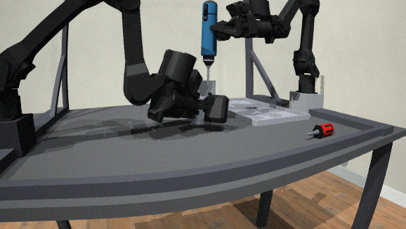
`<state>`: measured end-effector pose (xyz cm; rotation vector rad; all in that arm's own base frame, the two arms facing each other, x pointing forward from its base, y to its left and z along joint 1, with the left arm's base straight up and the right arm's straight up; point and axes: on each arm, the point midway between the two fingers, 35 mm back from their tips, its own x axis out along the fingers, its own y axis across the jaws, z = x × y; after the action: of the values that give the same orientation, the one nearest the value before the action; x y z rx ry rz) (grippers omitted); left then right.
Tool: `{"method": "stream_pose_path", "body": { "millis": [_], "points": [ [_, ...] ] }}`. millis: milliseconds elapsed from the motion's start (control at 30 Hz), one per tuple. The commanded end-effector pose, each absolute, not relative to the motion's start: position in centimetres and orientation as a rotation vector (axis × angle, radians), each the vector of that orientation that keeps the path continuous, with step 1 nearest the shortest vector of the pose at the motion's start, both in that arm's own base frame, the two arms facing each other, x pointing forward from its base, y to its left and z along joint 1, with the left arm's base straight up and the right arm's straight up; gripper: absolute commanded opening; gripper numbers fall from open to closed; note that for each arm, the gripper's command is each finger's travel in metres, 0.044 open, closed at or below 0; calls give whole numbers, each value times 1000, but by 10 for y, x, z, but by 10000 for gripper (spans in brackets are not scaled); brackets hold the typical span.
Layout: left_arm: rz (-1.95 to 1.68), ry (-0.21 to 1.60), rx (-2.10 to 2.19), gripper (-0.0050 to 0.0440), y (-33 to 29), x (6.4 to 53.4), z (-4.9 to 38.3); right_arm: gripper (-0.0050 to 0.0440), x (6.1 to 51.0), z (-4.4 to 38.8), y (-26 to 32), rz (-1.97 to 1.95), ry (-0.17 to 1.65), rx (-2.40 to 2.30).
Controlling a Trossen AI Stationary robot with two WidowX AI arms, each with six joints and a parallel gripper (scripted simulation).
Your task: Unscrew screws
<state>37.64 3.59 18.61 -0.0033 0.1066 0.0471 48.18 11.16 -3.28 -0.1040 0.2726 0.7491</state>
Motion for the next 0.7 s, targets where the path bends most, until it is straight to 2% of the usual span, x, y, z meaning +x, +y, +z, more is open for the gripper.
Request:
{"method": "stream_pose_path", "body": {
  "millis": [0,667],
  "points": [
    [33,88,7,161,33,377,184,242,487,-18,112,747,239,-114],
    [21,60,16,161,36,380,200,242,487,-18,112,747,239,-114]
  ]
}}
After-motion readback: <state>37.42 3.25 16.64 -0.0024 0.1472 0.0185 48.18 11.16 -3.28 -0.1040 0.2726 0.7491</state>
